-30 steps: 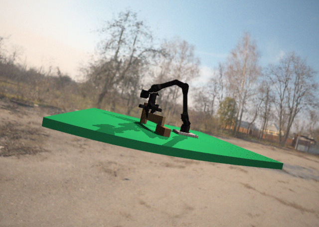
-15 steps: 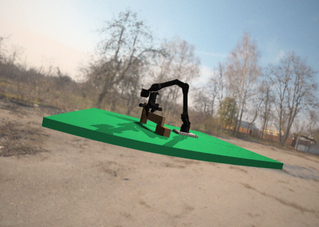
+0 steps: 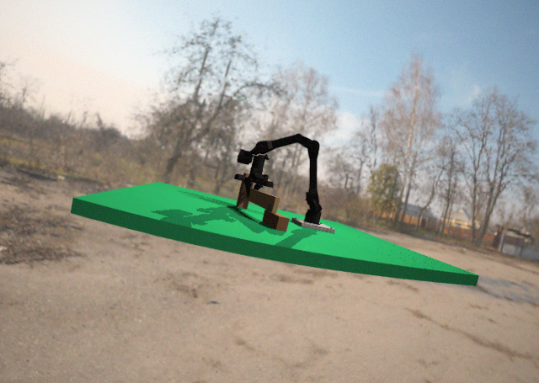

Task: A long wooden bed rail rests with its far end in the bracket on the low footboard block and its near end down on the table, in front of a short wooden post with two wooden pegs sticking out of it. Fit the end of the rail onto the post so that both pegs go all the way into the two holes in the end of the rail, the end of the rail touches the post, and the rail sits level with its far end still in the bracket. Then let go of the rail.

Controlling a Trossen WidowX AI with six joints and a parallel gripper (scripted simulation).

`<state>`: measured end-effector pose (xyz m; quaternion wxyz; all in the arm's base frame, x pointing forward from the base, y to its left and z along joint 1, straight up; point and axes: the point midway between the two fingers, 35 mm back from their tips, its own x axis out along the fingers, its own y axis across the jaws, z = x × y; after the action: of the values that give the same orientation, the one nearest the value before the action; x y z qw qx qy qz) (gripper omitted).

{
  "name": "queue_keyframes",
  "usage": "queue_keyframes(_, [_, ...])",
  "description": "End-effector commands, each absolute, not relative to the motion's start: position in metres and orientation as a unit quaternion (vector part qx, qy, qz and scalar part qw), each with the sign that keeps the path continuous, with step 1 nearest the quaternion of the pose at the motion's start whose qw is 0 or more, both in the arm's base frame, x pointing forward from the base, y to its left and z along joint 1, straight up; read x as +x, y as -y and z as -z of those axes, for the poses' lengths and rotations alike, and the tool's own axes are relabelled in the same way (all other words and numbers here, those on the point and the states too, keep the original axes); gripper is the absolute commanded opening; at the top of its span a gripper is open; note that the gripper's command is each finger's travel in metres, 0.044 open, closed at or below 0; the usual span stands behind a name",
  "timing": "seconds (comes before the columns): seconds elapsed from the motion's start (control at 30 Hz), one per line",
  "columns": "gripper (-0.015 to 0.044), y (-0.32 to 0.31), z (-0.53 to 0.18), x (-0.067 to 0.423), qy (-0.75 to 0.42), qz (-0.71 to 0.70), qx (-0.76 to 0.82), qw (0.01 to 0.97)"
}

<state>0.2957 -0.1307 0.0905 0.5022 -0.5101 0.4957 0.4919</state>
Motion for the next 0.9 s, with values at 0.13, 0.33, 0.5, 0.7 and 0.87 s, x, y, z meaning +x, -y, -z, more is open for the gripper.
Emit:
queue_keyframes(0.13, [0.0000, 0.1309, -0.0876, 0.2947, -0.496, -0.490, -0.510, 0.503])
queue_keyframes(0.33, [0.0000, 0.1309, -0.0904, 0.2939, -0.496, -0.490, -0.510, 0.503])
queue_keyframes(0.5, [0.0000, 0.1309, -0.0927, 0.2934, -0.496, -0.490, -0.510, 0.503])
queue_keyframes(0.7, [0.0000, 0.1309, -0.0932, 0.2934, -0.496, -0.490, -0.510, 0.503])
queue_keyframes(0.87, [0.0000, 0.1309, -0.0918, 0.2937, -0.496, -0.490, -0.510, 0.503])
